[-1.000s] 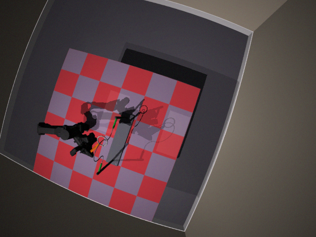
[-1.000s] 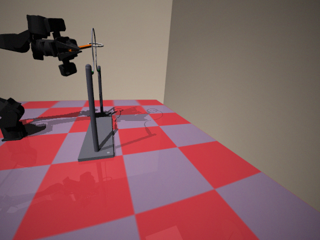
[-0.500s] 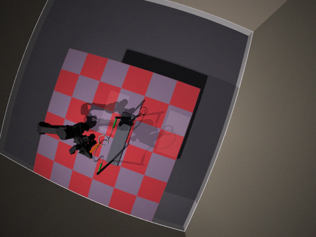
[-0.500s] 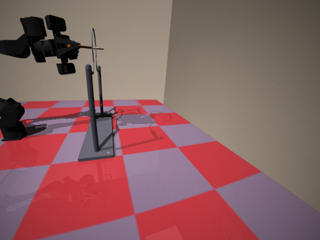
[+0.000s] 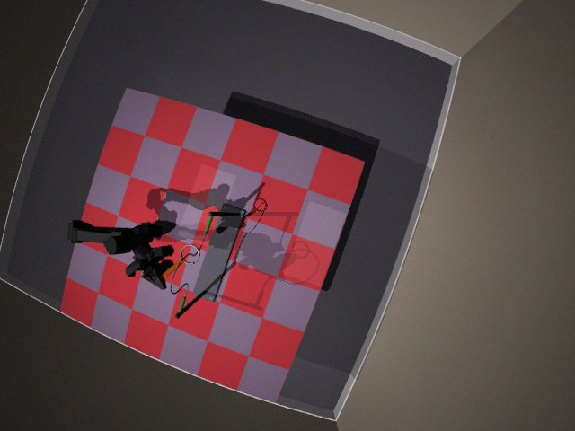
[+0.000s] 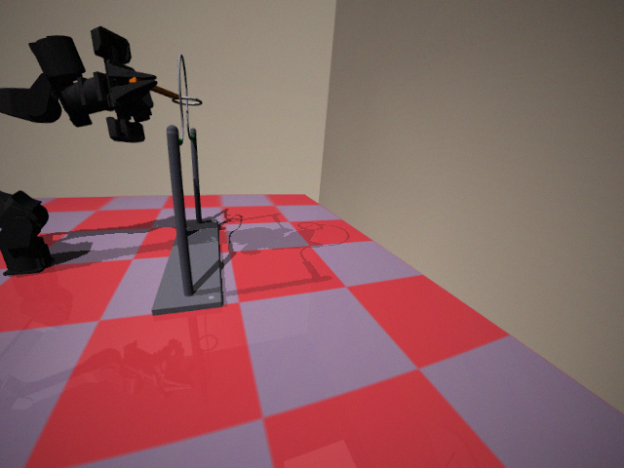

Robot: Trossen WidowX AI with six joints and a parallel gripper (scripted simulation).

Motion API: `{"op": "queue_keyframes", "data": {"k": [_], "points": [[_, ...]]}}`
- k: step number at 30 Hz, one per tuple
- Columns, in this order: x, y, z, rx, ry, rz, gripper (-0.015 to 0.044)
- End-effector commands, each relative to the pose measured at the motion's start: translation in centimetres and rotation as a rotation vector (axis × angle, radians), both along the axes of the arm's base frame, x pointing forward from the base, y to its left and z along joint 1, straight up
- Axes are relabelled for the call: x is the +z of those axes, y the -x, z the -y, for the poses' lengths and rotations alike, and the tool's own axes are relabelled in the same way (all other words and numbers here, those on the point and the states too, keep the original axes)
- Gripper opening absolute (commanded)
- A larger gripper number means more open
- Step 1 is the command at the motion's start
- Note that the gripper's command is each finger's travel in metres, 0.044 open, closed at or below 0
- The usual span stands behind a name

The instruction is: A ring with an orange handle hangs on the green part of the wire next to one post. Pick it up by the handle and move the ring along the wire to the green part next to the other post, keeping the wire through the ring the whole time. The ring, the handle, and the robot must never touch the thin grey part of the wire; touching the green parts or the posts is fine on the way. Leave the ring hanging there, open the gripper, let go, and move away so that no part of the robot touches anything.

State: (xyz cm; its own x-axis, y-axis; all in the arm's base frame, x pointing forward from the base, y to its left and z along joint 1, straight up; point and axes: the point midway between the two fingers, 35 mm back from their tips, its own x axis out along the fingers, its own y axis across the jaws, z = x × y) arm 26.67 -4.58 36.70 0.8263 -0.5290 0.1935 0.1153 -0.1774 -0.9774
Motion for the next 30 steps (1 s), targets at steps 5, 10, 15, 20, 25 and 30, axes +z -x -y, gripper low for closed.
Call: {"op": "queue_keyframes", "data": {"k": [5, 10, 15, 20, 25, 30], "points": [[0.4, 0.0, -0.1, 0.001, 0.097, 0.001, -0.015], [0.5, 0.0, 0.0, 0.0, 0.149, 0.0, -0.015], [0.3, 0.0, 0.1, -0.001, 0.177, -0.001, -0.015], [-0.2, 0.0, 0.3, -0.001, 0.174, 0.0, -0.015], [-1.0, 0.0, 0.6, -0.001, 0.141, 0.001, -0.015], [-2.1, 0.0, 0.9, 0.0, 0.086, 0.002, -0.015]]}}
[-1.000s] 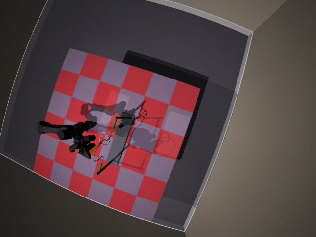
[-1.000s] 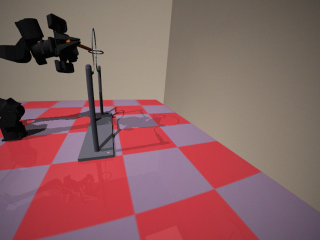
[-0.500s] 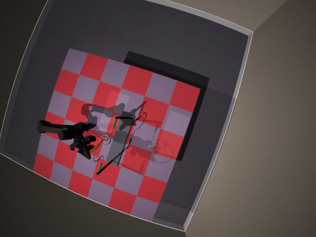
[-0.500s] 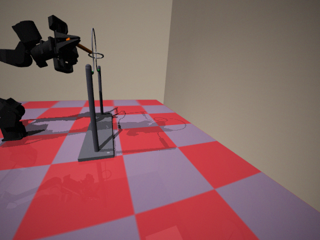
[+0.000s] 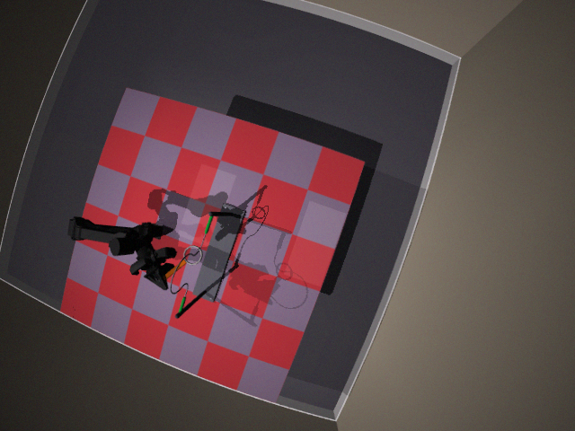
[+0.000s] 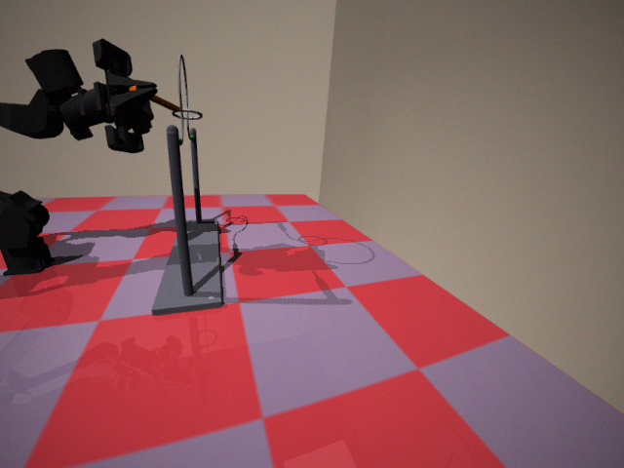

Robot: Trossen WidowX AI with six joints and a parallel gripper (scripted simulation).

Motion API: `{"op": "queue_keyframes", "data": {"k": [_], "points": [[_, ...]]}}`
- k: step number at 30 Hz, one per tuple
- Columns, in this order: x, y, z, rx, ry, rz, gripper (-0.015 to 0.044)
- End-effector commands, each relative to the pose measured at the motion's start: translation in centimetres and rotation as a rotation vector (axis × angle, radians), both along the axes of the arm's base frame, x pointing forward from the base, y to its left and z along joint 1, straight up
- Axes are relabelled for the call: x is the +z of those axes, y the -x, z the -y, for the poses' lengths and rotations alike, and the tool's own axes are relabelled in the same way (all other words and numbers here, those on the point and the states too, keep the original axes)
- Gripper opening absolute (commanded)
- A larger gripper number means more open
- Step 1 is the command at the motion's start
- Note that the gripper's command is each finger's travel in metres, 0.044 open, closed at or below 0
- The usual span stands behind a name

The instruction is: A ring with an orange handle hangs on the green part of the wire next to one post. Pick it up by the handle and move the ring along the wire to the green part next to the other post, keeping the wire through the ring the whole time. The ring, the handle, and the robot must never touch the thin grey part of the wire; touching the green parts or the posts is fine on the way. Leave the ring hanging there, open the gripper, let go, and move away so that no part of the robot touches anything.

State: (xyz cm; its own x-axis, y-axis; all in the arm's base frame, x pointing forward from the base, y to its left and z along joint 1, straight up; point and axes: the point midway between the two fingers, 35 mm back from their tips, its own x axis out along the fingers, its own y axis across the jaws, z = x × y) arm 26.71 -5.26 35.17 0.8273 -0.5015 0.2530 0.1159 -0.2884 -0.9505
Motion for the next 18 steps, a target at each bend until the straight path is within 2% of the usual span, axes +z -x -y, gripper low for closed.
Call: {"op": "queue_keyframes", "data": {"k": [1, 18], "points": [[-0.8, 0.0, 0.2, -0.002, -0.044, 0.002, -0.015], [-6.8, -0.1, 0.3, 0.002, -0.413, 0.008, -0.015]]}}
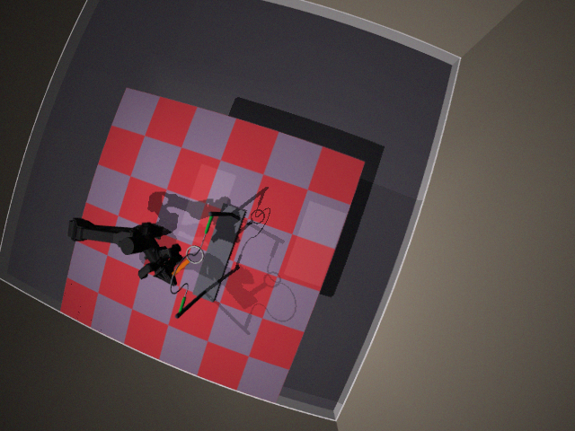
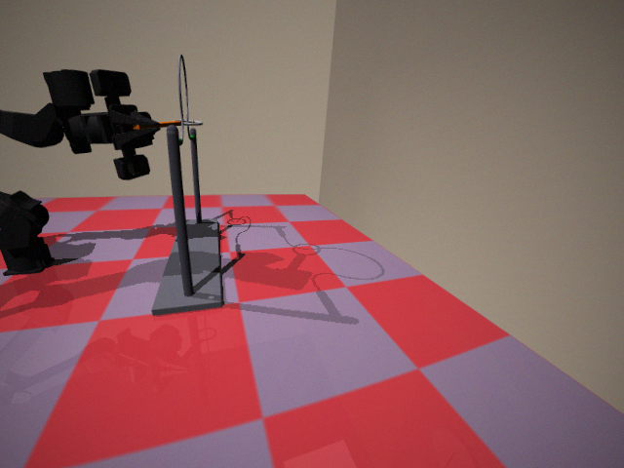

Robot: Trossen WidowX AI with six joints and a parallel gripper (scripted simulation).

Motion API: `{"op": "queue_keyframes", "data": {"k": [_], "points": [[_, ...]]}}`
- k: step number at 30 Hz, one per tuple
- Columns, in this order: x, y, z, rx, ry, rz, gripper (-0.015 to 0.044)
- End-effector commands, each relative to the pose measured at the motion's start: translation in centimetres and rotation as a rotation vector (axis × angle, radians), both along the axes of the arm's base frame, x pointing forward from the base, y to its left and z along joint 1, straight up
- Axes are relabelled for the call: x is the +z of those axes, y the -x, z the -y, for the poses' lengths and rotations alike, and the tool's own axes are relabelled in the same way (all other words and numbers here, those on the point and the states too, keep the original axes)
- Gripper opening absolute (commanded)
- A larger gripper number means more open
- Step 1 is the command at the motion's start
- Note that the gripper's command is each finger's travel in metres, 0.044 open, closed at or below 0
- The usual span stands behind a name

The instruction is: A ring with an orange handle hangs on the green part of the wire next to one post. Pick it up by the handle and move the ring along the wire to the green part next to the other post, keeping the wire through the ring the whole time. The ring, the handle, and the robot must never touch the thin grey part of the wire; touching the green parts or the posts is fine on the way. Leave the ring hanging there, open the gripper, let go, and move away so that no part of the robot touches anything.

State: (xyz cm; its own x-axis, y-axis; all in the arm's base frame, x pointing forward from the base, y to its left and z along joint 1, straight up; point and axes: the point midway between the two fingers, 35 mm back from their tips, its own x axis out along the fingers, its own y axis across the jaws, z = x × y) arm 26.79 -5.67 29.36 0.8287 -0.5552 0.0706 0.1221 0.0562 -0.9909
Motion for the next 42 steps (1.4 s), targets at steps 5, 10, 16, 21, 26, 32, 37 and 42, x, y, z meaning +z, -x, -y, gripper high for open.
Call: {"op": "queue_keyframes", "data": {"k": [5, 10, 16, 21, 26, 32, 37, 42], "points": [[-2.8, 0.0, -0.5, -0.001, -0.18, 0.004, -0.015], [-4.4, -0.7, -0.8, 0.053, -0.282, 0.022, -0.015], [-6.8, -1.1, -1.8, 0.084, -0.44, 0.037, -0.015], [-8.5, -1.2, -3.0, 0.086, -0.567, 0.045, -0.015], [-10.0, -1.2, -4.4, 0.086, -0.693, 0.052, -0.015], [-11.5, -1.3, -6.3, 0.086, -0.842, 0.061, -0.015], [-12.5, -1.3, -8.0, 0.085, -0.962, 0.068, -0.015], [-13.3, -1.4, -9.7, 0.085, -1.075, 0.075, -0.015]]}}
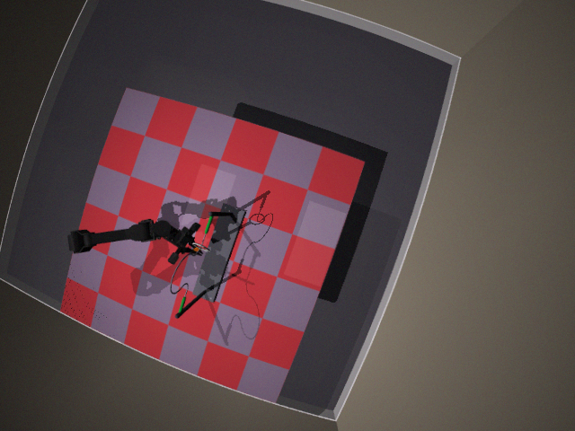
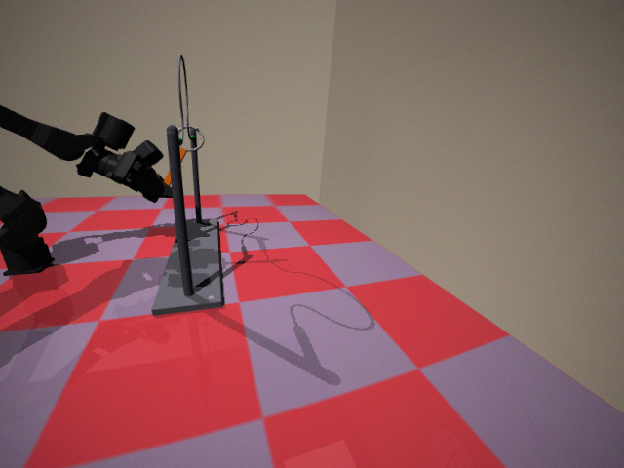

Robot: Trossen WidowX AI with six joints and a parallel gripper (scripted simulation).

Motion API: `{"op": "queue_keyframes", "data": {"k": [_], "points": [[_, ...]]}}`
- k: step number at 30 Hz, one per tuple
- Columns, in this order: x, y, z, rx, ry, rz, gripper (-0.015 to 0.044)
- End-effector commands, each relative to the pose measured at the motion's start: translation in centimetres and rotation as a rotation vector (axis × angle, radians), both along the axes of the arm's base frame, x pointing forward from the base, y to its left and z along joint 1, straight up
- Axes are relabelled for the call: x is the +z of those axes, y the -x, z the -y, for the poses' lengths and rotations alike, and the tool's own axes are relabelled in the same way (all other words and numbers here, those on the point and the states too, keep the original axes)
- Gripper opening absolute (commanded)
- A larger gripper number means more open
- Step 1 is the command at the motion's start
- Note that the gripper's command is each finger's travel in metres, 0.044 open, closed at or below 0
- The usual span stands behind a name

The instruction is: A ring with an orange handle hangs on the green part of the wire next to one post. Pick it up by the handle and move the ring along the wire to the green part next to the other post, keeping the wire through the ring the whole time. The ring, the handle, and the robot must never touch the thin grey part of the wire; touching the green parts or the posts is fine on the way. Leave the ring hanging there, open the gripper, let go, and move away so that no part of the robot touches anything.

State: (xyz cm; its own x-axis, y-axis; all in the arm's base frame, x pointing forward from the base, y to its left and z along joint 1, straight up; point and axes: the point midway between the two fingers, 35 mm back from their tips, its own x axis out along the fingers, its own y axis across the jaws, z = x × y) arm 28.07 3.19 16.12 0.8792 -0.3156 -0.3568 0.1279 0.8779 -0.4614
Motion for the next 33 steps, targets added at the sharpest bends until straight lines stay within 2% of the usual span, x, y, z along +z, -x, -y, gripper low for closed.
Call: {"op": "queue_keyframes", "data": {"k": [1, 19, 33], "points": [[-0.2, -0.1, -1.2, -0.004, -0.08, 0.009, -0.015], [-1.1, -0.2, -6.6, -0.002, -0.373, 0.016, -0.015], [-1.2, -0.2, -8.8, 0.0, -0.434, 0.018, -0.015]]}}
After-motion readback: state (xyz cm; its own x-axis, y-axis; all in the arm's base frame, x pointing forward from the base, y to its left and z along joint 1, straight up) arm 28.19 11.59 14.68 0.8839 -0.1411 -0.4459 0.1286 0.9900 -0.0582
